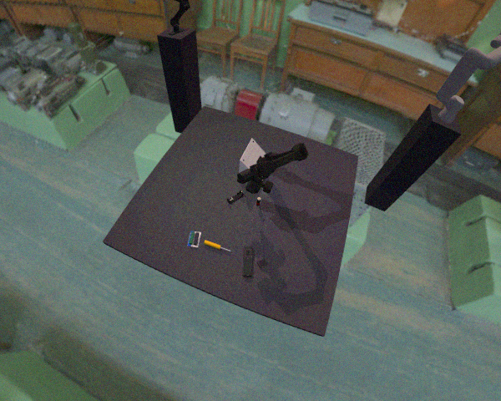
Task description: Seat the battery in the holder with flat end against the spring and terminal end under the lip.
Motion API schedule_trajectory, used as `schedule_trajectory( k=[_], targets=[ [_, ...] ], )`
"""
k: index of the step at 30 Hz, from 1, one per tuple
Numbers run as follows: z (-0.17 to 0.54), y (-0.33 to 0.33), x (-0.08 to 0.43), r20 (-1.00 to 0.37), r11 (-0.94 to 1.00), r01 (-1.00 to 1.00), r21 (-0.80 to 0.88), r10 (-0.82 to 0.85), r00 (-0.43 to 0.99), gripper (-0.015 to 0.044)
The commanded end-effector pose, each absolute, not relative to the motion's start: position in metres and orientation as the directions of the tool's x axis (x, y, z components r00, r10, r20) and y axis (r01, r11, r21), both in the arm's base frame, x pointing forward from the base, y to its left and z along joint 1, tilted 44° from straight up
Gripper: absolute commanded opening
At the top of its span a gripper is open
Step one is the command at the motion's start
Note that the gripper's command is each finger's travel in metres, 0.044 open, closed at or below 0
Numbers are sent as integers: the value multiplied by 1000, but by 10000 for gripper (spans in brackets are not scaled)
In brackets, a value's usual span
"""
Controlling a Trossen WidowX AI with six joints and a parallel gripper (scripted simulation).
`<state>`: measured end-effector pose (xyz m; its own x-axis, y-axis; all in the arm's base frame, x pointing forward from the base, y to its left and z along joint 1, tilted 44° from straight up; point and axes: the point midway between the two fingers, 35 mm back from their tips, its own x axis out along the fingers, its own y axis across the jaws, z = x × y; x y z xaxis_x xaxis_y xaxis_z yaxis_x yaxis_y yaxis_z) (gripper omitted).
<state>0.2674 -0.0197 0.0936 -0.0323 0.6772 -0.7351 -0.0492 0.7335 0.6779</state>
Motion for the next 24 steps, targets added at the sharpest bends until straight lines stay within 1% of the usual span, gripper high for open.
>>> schedule_trajectory(
  k=[1, 10, 24],
  targets=[
    [85, -13, 270, -726, 724, -43, 688, 687, -37, 0],
    [37, 34, 266, -723, 722, -44, 691, 690, -36, 0],
    [46, 45, 266, -724, 723, -44, 690, 689, -36, 0]
  ],
)
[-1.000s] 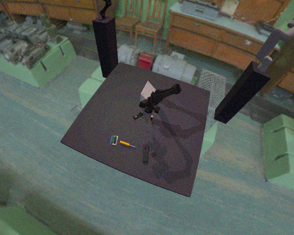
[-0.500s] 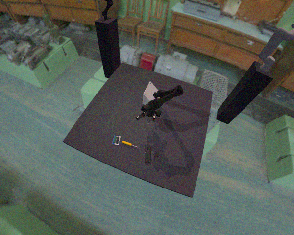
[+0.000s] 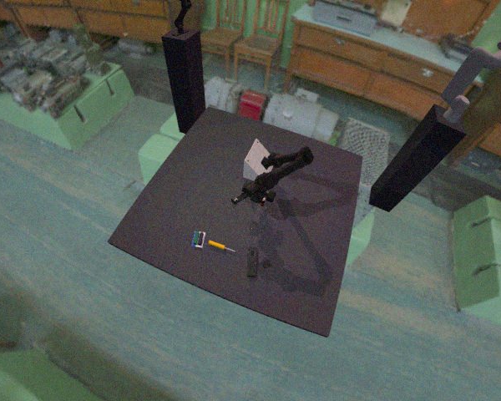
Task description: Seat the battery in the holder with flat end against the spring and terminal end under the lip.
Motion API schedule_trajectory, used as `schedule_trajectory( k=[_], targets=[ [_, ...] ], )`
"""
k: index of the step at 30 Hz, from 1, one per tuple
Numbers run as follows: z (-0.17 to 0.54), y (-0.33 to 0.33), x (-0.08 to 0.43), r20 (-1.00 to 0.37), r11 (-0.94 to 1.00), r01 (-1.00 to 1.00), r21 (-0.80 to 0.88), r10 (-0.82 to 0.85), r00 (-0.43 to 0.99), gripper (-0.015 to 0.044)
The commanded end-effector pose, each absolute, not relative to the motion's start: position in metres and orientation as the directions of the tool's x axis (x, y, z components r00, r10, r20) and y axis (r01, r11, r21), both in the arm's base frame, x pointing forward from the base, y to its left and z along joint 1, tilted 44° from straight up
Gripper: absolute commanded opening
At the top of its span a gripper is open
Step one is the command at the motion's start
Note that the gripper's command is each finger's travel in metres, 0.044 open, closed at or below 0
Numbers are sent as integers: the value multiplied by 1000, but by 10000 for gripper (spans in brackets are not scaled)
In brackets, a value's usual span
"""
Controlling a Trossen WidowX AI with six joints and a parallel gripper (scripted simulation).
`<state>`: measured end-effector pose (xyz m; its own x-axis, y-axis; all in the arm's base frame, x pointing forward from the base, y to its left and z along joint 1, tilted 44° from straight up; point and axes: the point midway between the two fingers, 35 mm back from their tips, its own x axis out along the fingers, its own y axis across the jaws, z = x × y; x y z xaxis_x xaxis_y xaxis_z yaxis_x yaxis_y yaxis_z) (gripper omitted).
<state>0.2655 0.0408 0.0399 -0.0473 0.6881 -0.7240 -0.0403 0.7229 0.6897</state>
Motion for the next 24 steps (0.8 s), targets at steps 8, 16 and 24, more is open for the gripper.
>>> schedule_trajectory(
  k=[8, 16, 24],
  targets=[
    [55, 54, 266, -724, 723, -44, 689, 688, -36, 0],
    [64, 63, 266, -724, 723, -44, 690, 689, -36, 0],
    [73, 72, 265, -723, 722, -44, 691, 690, -36, 0]
  ],
)
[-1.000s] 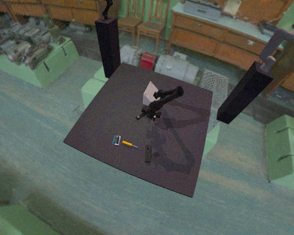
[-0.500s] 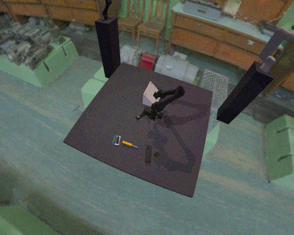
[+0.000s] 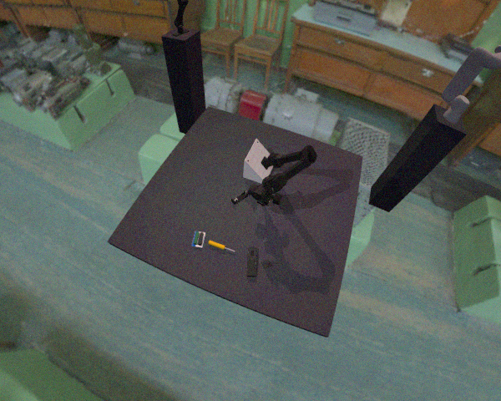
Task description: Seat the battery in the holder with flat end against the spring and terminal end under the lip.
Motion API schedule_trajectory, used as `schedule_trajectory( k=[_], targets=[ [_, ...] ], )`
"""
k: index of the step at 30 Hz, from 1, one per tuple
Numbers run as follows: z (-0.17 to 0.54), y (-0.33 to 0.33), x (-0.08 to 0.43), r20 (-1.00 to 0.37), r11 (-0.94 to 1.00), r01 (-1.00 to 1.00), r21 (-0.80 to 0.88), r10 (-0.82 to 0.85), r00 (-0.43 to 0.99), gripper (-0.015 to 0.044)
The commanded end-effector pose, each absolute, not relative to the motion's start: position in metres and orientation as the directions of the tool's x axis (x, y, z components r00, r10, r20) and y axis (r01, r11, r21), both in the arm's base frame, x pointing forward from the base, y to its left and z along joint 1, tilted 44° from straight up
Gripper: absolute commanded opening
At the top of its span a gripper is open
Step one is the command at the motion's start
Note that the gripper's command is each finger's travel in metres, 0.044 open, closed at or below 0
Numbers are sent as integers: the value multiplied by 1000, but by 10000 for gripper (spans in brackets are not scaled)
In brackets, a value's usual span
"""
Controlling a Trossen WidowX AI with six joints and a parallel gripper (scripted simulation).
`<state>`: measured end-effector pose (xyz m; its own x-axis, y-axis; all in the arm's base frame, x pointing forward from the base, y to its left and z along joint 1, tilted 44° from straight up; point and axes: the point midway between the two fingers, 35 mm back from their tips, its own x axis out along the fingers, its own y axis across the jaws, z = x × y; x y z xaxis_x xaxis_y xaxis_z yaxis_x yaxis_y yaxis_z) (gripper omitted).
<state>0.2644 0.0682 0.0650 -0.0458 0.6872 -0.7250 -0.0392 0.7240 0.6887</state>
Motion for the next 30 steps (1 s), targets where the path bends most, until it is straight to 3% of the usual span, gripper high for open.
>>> schedule_trajectory(
  k=[1, 11, 30],
  targets=[
    [74, 74, 265, -723, 721, -44, 691, 690, -36, 0],
    [82, 82, 263, -721, 720, -44, 693, 692, -36, 0],
    [139, 27, 266, -723, 722, -43, 691, 690, -37, 0]
  ],
)
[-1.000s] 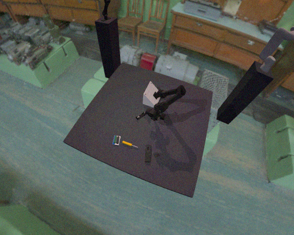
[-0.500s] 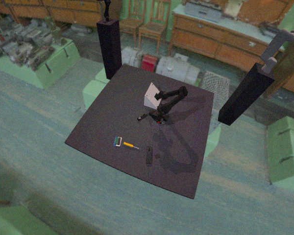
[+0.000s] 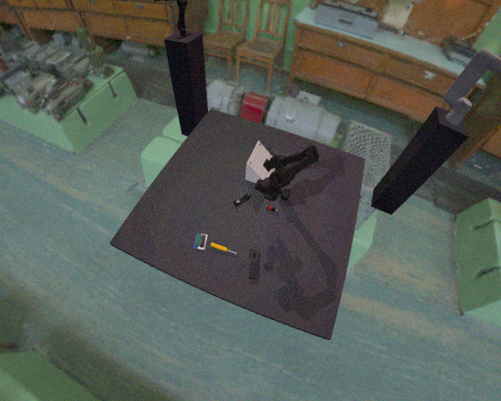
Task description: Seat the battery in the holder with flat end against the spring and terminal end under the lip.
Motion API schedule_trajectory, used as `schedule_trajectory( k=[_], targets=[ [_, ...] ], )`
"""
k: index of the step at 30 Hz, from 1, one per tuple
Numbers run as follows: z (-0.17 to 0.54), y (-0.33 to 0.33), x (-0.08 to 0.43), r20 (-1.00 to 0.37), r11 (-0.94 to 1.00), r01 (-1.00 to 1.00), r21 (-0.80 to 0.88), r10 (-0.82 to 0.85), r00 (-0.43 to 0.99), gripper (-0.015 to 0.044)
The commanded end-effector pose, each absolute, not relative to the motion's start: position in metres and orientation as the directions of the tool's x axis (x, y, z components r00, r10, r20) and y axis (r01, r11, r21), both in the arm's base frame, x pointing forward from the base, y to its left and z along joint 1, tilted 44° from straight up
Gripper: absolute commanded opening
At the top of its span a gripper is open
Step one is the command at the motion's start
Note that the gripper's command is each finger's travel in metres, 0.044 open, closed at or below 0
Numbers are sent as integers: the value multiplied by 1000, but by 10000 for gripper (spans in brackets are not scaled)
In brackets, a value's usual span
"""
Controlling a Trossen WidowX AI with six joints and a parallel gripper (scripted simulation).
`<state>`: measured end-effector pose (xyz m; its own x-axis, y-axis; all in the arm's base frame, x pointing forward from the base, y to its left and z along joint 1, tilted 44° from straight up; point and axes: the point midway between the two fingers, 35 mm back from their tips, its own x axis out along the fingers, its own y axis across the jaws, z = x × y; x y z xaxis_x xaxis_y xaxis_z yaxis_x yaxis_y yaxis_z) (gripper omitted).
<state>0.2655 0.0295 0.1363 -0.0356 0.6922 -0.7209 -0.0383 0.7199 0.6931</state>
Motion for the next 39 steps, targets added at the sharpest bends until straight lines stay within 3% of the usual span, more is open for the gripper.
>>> schedule_trajectory(
  k=[1, 7, 9, 16, 22, 28, 39],
  targets=[
    [139, 27, 266, -723, 722, -43, 691, 690, -37, 0],
    [137, 29, 265, -720, 719, -38, 694, 693, -38, 0],
    [136, 31, 265, -721, 722, 13, 692, 692, -38, 52],
    [123, 53, 266, -724, 624, 539, 566, 688, -37, 223],
    [113, 73, 264, -724, 376, 871, 315, 689, -36, 223],
    [105, 90, 261, -721, 107, 993, 52, 692, -36, 223],
    [104, 91, 261, -721, 73, 997, 20, 692, -37, 223]
  ],
)
